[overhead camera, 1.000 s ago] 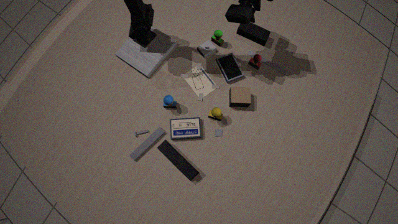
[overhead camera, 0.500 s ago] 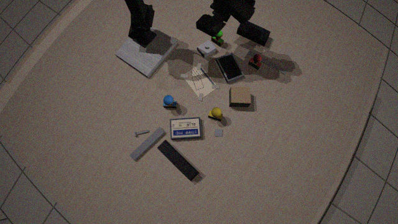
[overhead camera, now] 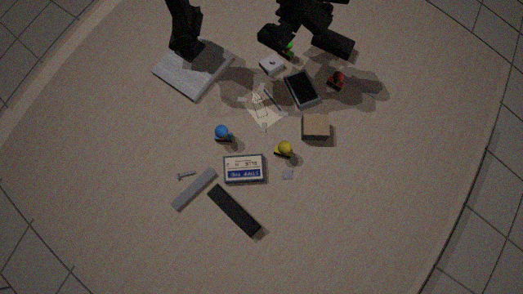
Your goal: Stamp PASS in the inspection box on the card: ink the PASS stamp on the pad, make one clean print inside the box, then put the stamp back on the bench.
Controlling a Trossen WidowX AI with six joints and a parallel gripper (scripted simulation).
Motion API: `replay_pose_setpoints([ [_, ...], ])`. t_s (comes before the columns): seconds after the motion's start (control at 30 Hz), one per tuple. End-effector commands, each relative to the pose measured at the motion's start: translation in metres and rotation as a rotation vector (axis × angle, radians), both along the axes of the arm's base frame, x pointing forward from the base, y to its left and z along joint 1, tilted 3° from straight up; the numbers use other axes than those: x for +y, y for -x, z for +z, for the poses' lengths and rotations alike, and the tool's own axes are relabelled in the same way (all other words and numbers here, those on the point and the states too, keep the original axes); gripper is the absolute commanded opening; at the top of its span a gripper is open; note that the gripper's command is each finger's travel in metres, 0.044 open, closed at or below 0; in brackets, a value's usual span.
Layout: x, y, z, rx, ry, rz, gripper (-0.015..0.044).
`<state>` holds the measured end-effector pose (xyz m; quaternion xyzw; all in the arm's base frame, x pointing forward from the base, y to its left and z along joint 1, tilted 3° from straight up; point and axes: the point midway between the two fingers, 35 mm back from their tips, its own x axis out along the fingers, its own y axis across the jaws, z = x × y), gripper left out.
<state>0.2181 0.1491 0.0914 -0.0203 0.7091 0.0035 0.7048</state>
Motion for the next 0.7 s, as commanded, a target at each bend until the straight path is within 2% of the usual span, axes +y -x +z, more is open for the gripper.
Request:
replay_pose_setpoints([
  [0.0,0.000,0.001,-0.009,0.005,-0.001,-0.005,0.0224],
  [0.67,-0.002,0.001,-0.042,0.005,-0.001,-0.005,0.0224],
])
